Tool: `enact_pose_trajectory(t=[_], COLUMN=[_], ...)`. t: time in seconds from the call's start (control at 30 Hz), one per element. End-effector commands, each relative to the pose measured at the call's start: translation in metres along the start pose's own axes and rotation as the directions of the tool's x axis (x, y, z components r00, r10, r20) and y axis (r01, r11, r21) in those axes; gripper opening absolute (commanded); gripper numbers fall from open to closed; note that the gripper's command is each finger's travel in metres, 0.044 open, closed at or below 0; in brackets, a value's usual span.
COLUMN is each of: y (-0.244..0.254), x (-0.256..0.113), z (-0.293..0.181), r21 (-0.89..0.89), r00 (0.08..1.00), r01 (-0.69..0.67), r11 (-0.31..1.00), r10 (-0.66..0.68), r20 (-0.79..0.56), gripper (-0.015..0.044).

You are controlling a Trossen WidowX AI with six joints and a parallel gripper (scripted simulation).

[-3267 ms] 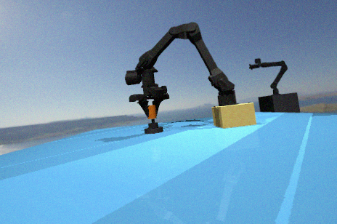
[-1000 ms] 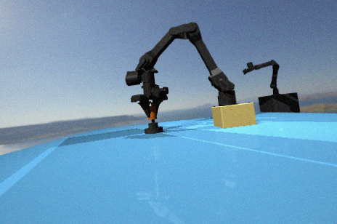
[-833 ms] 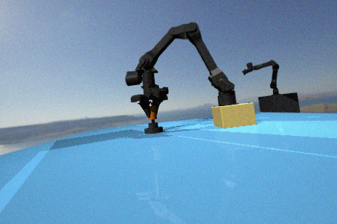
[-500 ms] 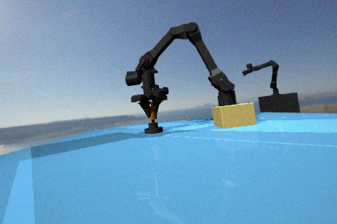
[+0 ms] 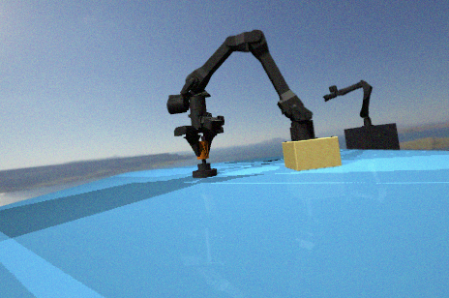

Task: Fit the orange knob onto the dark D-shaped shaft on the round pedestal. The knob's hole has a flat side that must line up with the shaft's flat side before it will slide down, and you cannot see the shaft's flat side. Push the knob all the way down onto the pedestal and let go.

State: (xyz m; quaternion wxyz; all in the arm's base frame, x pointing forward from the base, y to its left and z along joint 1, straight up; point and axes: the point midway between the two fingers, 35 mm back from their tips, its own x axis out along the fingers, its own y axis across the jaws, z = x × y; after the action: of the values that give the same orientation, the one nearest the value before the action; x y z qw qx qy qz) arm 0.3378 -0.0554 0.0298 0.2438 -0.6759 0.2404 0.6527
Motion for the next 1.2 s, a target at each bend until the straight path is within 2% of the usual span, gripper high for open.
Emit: enact_pose_trajectory(t=[0.0,0.6,1.17], y=[-0.0006,-0.0006,-0.0002], x=[0.001,-0.0066,0.0002], z=[-0.0003,0.0,0.001], r21=[0.009,-0.066,-0.066], r00=[1.0,1.0,1.0], r01=[0.003,0.003,0.003], r11=[1.0,0.998,0.998], r10=[-0.003,-0.003,-0.003], r20=[0.0,0.0,0.001], gripper=[0.0,0.0,0.0])
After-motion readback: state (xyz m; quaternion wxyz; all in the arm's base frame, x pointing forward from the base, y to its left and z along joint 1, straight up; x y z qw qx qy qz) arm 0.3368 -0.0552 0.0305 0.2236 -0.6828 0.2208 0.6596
